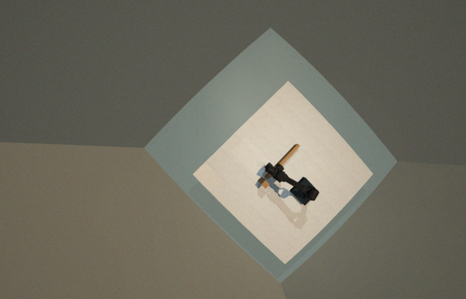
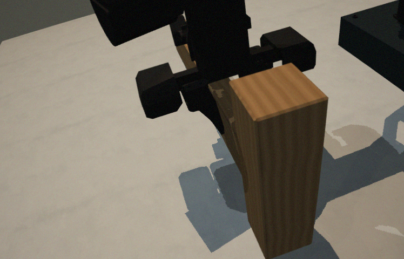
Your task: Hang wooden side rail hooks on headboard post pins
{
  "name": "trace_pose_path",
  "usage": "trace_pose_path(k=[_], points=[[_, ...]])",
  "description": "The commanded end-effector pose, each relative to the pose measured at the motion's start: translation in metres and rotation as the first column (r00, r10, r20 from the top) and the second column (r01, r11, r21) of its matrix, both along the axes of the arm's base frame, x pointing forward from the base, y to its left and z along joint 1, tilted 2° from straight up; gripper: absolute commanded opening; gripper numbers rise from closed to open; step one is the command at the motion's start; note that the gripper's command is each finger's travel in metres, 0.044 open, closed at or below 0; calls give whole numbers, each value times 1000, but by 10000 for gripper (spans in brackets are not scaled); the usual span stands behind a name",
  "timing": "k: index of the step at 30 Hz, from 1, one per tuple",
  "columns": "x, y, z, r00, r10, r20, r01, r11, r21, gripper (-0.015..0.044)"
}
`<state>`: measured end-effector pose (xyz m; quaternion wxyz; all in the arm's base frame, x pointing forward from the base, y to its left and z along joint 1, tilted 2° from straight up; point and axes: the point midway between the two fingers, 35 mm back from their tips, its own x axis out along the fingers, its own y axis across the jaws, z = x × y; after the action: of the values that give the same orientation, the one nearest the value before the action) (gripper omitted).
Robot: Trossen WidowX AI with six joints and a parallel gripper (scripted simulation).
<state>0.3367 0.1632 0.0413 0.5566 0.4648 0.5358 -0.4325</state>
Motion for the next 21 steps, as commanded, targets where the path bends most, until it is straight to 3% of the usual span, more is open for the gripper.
trace_pose_path(k=[1,21], points=[[0,1,1,1000,-4,4,4,1000,1,0],[-1,3,-1,1000,-4,4,4,1000,1,0]])
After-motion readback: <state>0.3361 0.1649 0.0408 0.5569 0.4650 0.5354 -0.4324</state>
